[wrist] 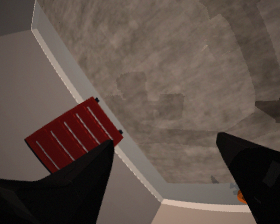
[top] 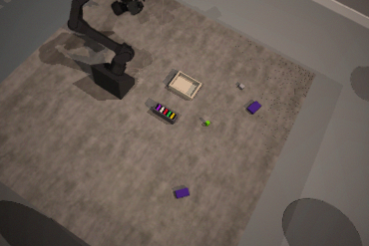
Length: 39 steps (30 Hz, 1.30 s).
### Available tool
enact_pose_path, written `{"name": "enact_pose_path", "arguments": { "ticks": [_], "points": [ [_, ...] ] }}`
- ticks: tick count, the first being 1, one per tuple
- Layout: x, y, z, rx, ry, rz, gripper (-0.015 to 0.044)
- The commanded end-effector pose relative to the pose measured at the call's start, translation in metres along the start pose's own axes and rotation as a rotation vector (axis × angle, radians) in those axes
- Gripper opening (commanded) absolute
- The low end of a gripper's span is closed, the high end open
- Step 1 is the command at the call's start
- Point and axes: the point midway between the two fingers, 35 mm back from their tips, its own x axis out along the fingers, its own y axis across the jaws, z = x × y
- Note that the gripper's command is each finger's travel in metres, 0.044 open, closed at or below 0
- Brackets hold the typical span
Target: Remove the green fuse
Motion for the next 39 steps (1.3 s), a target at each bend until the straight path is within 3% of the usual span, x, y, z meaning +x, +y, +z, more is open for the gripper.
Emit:
{"name": "enact_pose_path", "arguments": {
  "ticks": [1,13,26,39],
  "points": [
    [0.000,0.002,0.002,-0.010,-0.010,0.000,0.0374],
    [0.039,0.092,0.120,-0.518,-0.236,-0.177,0.0071],
    [0.041,0.115,0.253,-0.779,-0.286,-0.415,0.0071],
    [0.027,0.085,0.379,-1.272,-0.074,-0.609,0.0071]
  ]
}}
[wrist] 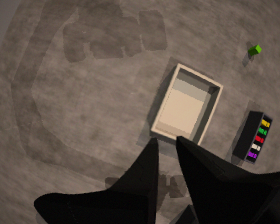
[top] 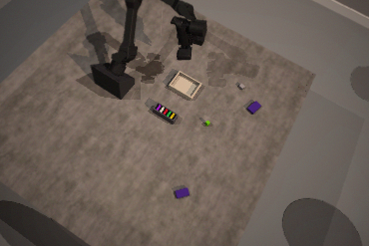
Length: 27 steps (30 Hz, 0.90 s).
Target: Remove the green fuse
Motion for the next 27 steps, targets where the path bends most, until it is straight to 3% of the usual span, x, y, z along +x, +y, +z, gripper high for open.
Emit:
{"name": "enact_pose_path", "arguments": {
  "ticks": [1,13,27],
  "points": [
    [0.025,-0.065,0.007,-0.254,0.075,-0.010,0.0071],
    [0.058,-0.158,-0.010,-0.658,0.158,0.053,0.0071],
    [0.095,-0.246,-0.067,-1.100,0.176,0.197,0.0071]
  ]
}}
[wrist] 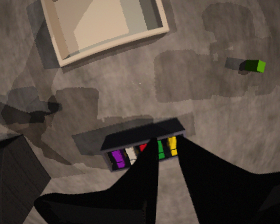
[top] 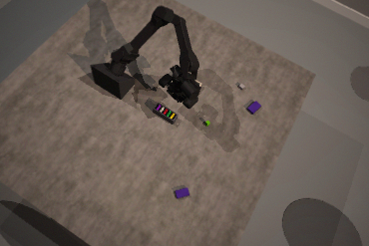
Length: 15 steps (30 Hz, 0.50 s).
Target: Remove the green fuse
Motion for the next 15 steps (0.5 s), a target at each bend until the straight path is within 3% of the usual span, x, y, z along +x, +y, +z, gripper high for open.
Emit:
{"name": "enact_pose_path", "arguments": {
  "ticks": [1,15],
  "points": [
    [0.0232,-0.0024,-0.0498,-0.195,-0.013,0.054,0.0071],
    [0.0265,-0.0029,-0.0502,-0.195,-0.012,0.054,0.0071]
  ]
}}
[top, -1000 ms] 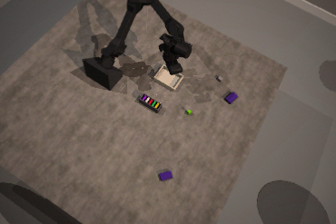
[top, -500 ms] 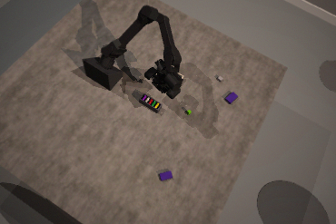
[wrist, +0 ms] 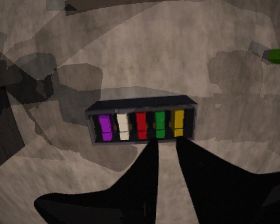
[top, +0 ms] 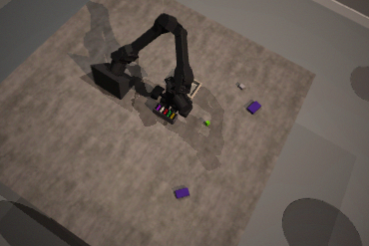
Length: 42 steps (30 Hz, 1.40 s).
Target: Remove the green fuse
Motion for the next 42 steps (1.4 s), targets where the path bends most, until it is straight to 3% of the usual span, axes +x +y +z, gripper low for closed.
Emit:
{"name": "enact_pose_path", "arguments": {
  "ticks": [1,42],
  "points": [
    [0.005,0.001,-0.002,-0.002,0.000,0.006,0.0071],
    [0.036,0.001,-0.003,-0.003,-0.002,0.006,0.0071]
  ]
}}
